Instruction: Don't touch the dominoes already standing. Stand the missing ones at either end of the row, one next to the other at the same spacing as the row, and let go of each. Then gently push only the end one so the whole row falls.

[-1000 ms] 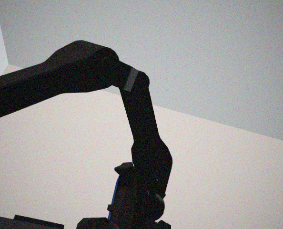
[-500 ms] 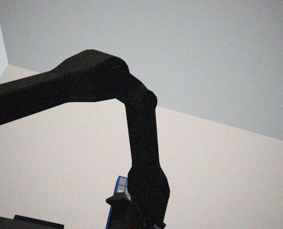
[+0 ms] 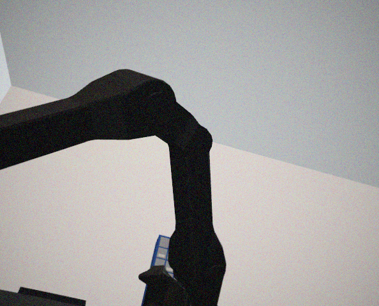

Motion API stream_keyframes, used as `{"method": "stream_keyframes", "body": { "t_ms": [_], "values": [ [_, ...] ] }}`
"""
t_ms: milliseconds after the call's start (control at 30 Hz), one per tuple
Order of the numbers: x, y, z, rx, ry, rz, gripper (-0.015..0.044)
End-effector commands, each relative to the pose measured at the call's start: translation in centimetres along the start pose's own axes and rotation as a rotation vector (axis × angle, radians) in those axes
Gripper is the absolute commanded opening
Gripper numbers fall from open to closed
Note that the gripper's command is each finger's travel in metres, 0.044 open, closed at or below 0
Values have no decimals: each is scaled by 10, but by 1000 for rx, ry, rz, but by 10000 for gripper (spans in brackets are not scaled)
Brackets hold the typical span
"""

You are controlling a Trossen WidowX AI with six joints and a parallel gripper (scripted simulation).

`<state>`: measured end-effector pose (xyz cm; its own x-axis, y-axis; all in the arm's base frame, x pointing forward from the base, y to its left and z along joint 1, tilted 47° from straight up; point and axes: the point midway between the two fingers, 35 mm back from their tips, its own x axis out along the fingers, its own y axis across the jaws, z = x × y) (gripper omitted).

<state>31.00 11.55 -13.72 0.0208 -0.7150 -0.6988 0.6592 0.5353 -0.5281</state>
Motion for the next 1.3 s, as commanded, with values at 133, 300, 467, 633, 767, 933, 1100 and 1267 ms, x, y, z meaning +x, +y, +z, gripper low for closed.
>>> {"method": "stream_keyframes", "body": {
  "t_ms": [133,300,467,633,767,933,1100,1267],
  "values": [
    [1,-1,-1,-7,-4,-4,107],
    [1,-1,-1,-7,-4,-4,107],
    [-10,0,2,-22,-13,20,107],
    [-60,7,3,-25,-9,31,107],
    [-99,6,2,-17,-2,22,107],
    [-137,0,-2,-3,5,2,107],
    [-139,-13,12,4,5,1,107],
    [-141,-67,53,31,2,-3,107]
  ]
}}
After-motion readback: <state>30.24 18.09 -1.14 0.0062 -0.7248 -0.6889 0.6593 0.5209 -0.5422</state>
